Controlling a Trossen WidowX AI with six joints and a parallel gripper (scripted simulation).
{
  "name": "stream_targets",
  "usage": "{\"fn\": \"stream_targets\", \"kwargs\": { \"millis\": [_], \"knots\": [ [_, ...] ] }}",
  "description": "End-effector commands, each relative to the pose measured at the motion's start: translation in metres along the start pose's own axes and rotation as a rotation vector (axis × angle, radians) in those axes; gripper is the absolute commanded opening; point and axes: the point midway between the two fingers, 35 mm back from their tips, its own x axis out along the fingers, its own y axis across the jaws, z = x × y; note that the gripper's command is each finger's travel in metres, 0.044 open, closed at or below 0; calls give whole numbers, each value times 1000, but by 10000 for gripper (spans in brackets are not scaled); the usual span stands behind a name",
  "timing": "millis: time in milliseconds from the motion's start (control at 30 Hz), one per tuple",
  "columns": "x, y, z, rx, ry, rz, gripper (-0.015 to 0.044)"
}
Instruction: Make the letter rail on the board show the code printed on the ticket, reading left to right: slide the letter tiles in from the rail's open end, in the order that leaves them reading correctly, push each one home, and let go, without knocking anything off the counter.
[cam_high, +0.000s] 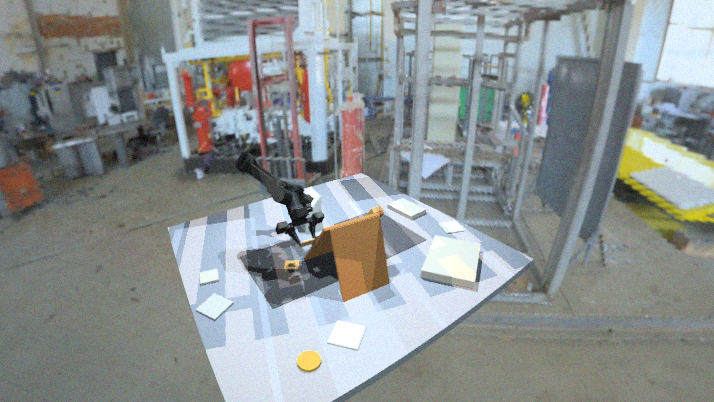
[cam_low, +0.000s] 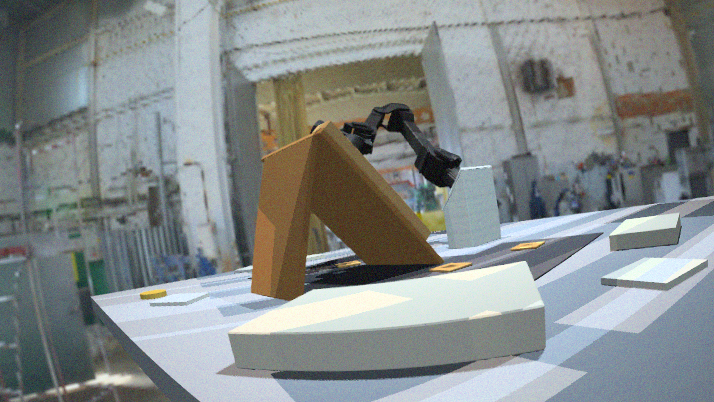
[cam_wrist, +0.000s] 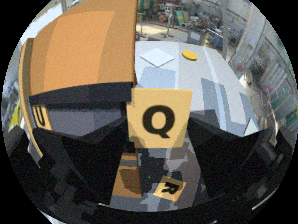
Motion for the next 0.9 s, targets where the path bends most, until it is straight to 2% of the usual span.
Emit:
{"fn": "stream_targets", "kwargs": {
  "millis": [0,867],
  "knots": [
    [0,4,-2,0,6,2,0],
    [0,17,-2,0,6,3,0]
  ]
}}
